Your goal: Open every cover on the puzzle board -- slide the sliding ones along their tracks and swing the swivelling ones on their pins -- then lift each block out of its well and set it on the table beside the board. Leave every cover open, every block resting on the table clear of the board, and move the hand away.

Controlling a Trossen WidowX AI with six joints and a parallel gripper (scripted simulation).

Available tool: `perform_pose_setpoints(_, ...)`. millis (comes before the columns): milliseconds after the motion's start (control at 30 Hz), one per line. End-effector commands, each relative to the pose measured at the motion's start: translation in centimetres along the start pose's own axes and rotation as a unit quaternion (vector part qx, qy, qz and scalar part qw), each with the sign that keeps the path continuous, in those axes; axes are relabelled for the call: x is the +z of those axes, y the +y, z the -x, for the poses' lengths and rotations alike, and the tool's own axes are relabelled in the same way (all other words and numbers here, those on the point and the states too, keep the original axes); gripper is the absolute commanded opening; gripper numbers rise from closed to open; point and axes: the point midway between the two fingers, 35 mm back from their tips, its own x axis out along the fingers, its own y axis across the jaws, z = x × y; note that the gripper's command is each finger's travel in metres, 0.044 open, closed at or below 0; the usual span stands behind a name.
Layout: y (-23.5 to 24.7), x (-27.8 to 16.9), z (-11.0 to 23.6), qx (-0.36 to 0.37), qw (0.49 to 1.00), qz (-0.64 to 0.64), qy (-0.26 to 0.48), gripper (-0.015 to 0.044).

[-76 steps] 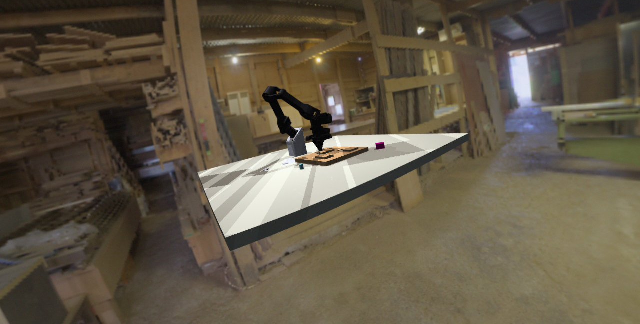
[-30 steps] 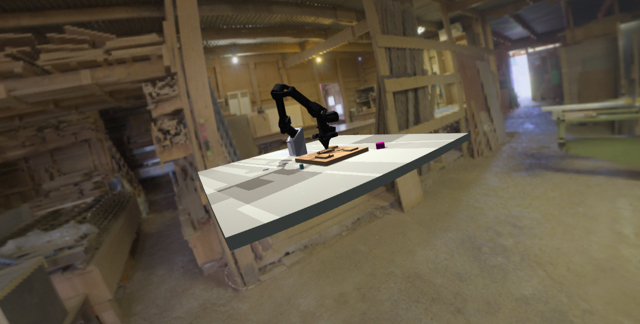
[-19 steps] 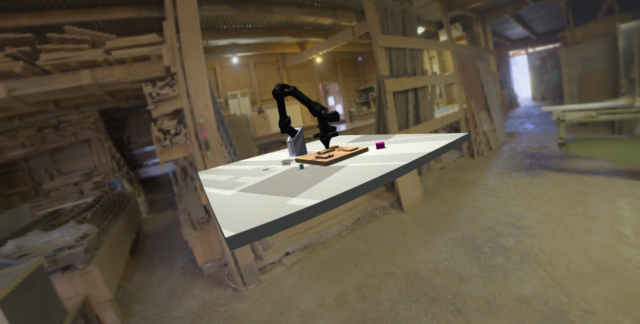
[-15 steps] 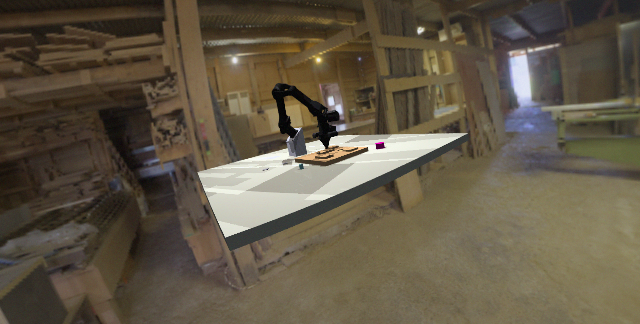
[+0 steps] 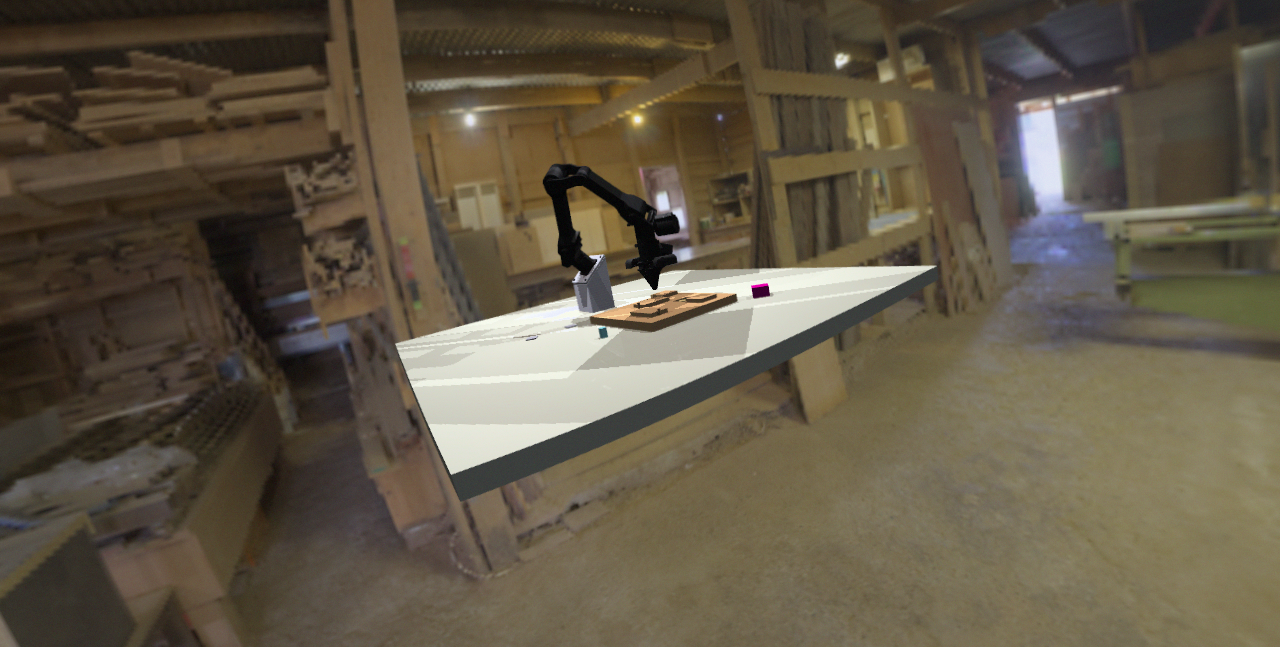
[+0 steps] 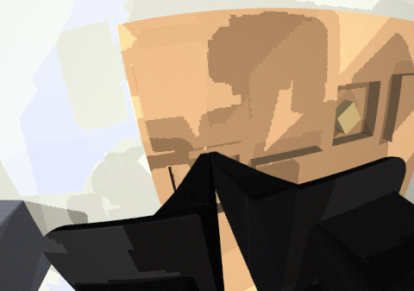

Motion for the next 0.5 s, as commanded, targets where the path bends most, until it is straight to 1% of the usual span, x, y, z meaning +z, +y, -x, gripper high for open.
perform_pose_setpoints(0, -0.1, 0.1, 0.6, -0.001, 1.0, -0.003, -0.003, 0.0)
perform_pose_setpoints(467, 0.0, 0.3, 2.5, 0.0, 1.0, -0.004, -0.003, 0.0)
